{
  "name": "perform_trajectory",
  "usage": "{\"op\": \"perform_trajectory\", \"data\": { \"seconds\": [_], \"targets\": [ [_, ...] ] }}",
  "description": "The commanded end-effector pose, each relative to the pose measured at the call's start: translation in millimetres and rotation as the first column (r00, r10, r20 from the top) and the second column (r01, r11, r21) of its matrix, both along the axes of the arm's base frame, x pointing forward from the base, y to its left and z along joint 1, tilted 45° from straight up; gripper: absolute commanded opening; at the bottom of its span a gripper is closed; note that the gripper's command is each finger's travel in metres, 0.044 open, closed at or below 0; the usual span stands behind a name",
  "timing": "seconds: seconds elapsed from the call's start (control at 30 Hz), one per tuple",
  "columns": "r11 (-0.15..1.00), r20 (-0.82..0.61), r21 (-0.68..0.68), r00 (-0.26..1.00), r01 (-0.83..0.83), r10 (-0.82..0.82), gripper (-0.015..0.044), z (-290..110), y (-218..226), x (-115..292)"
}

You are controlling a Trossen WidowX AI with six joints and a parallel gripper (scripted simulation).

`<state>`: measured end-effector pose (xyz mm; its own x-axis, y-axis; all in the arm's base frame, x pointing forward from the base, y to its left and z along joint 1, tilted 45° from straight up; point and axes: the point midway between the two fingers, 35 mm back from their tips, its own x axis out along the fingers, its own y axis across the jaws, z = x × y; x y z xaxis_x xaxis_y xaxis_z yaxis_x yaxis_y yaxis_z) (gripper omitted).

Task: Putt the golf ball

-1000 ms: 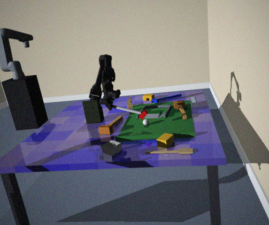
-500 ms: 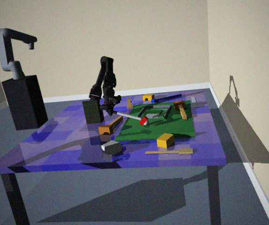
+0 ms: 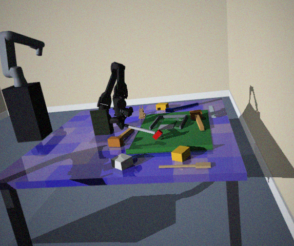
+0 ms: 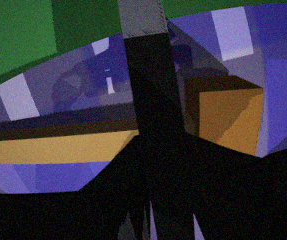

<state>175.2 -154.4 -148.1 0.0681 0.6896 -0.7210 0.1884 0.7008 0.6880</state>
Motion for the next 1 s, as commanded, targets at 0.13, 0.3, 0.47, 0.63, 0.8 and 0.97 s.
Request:
{"op": "perform_trajectory", "data": {
  "seconds": [0.13, 0.3, 0.47, 0.63, 0.8, 0.97],
  "targets": [
    [1.0, 0.004, 0.002, 1.0, 0.011, -0.011, 0.0, -7.3, 7.6, 1.5],
    [1.0, 0.0, 0.0, 1.0, 0.0, 0.0, 0.0, -5.2, 5.2, 0.5],
    [1.0, 0.0, 0.0, 1.0, 0.0, 0.0, 0.0, -5.8, 4.7, 0.4],
    [1.0, 0.002, 0.0, 1.0, 0.005, -0.005, 0.0, -15.4, -3.8, -1.4],
    [1.0, 0.004, -0.001, 1.0, 0.011, -0.011, 0.0, -27.8, -14.0, -4.4],
    [1.0, 0.004, -0.001, 1.0, 0.011, -0.011, 0.0, -27.8, -14.0, -4.4]
  ]
}}
